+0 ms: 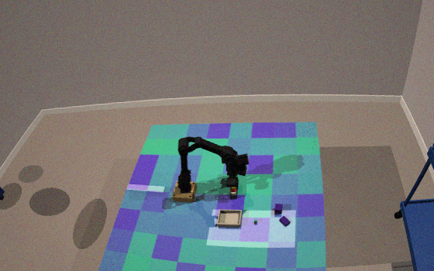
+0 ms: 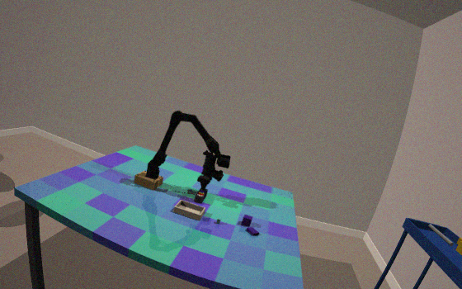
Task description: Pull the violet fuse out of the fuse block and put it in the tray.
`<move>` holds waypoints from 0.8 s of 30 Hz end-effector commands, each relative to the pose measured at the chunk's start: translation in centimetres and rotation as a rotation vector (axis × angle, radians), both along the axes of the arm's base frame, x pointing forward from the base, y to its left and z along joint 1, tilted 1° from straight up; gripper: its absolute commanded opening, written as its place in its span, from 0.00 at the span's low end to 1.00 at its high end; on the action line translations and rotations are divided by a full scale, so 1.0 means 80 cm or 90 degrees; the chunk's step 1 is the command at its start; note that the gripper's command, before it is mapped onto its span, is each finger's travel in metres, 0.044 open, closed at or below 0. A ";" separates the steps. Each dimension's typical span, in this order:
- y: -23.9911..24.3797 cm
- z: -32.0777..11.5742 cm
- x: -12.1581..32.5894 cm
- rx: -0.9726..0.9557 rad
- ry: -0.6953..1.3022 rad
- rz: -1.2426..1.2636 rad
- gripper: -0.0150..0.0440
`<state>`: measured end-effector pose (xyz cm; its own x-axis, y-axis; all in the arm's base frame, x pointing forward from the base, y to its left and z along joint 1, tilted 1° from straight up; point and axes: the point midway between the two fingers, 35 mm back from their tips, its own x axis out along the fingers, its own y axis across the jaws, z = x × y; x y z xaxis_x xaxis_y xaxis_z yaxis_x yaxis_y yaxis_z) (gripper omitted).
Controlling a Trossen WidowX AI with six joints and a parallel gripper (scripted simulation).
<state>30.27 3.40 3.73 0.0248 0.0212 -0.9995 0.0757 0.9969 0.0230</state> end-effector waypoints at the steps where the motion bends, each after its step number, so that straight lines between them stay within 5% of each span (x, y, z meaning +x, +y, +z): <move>1: 0.001 -0.005 -0.001 0.003 0.002 0.002 0.38; 13: 0.001 -0.010 -0.001 0.003 0.002 0.002 0.38; 24: 0.000 -0.009 0.000 0.000 0.001 0.000 0.26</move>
